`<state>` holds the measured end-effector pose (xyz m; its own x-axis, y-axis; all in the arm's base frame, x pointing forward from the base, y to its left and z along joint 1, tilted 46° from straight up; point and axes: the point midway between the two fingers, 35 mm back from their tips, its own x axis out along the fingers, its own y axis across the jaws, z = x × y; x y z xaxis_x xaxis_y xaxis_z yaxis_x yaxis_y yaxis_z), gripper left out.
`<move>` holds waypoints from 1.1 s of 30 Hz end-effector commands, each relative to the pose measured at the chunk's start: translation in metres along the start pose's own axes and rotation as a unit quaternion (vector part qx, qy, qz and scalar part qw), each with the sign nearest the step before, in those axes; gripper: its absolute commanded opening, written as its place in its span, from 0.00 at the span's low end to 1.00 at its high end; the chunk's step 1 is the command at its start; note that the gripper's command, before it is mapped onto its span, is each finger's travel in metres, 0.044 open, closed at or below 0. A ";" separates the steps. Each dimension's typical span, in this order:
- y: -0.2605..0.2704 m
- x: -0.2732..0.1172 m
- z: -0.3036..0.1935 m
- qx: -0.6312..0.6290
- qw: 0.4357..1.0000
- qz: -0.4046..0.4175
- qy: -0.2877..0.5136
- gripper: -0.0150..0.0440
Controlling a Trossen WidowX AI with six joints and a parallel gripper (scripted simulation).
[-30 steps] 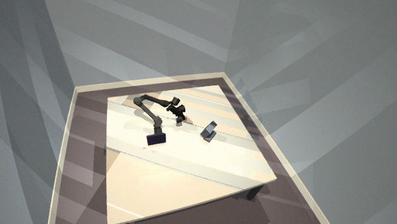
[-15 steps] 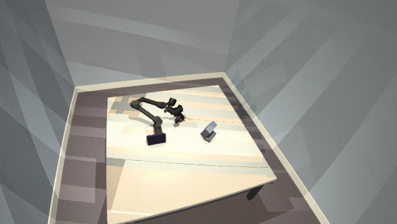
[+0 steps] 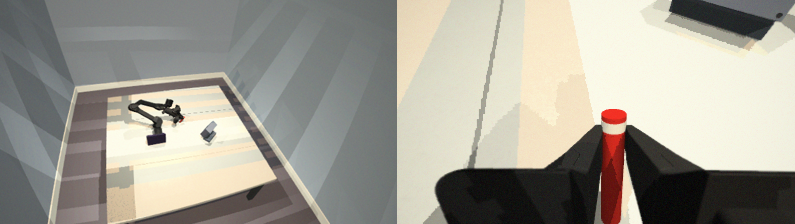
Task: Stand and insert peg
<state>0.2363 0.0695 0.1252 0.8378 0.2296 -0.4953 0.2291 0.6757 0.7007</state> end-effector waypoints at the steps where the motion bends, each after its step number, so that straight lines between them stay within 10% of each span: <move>1: 0.000 -0.004 0.000 0.003 1.000 0.003 -0.025 0.34; 33: 0.000 -0.021 -0.013 0.006 0.987 0.002 -0.162 0.34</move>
<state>0.2148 0.0745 0.1292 0.9458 0.0233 -0.3240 0.2263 0.6685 0.7084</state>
